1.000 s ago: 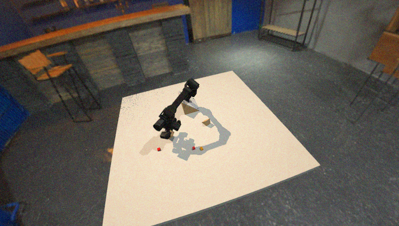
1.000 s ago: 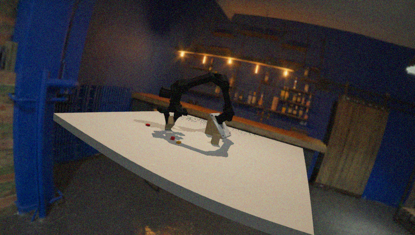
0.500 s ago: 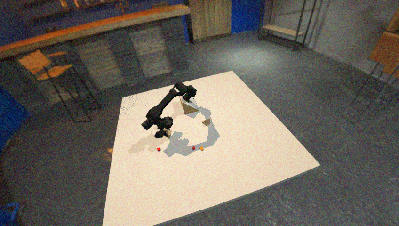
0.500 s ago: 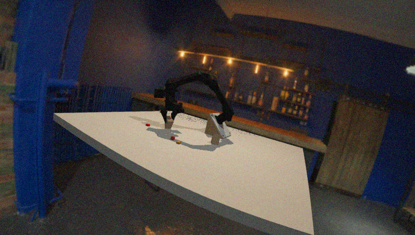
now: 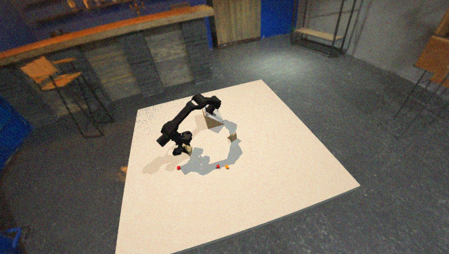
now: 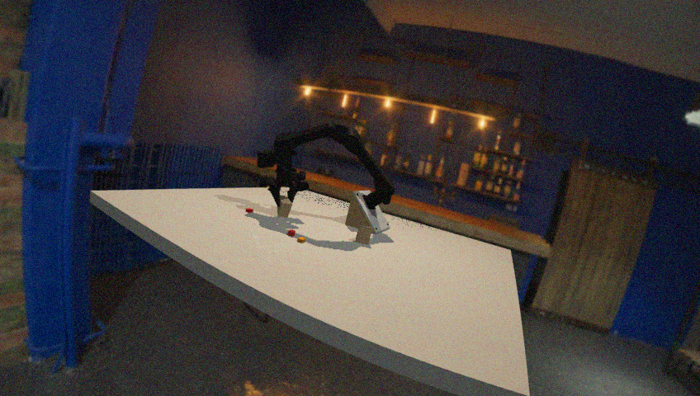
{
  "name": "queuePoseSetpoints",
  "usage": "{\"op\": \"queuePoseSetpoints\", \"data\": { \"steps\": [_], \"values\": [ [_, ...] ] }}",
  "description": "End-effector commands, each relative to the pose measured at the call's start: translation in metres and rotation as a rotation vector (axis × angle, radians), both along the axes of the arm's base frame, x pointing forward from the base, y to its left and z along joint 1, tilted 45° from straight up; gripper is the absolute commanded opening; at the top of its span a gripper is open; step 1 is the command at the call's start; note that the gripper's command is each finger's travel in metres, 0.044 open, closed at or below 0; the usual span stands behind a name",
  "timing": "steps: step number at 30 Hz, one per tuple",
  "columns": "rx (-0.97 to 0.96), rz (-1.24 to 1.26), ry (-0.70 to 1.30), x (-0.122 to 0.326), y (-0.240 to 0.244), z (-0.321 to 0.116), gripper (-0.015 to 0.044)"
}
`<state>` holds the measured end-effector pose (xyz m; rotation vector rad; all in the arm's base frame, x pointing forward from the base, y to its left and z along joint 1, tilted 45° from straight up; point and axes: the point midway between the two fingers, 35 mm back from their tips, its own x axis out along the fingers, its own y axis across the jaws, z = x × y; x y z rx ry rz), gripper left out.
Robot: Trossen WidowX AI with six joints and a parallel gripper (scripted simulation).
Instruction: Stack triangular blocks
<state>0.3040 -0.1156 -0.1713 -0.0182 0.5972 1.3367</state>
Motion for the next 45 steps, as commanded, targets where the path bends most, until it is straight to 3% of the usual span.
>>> {"op": "queuePoseSetpoints", "data": {
  "steps": [1, 6, 13, 20, 26, 30, 38, 45],
  "values": [
    [-0.003, 0.002, 0.005, -0.001, 0.0, 0.0, 0.0315],
    [-0.003, 0.002, 0.005, -0.001, 0.0, 0.0, 0.044],
    [-0.004, 0.001, 0.006, 0.0, -0.002, 0.001, 0.044],
    [-0.038, -0.06, 0.035, 0.003, -0.067, 0.071, 0.044],
    [-0.055, -0.057, 0.02, 0.006, -0.066, 0.069, 0.044],
    [-0.281, 0.163, 0.169, 0.008, -0.031, 0.062, 0.044],
    [-1.01, 0.377, 0.31, 0.026, 0.017, 0.065, 0.044],
    [-1.075, 0.373, 0.304, 0.029, 0.021, 0.068, 0.044]
  ]
}}
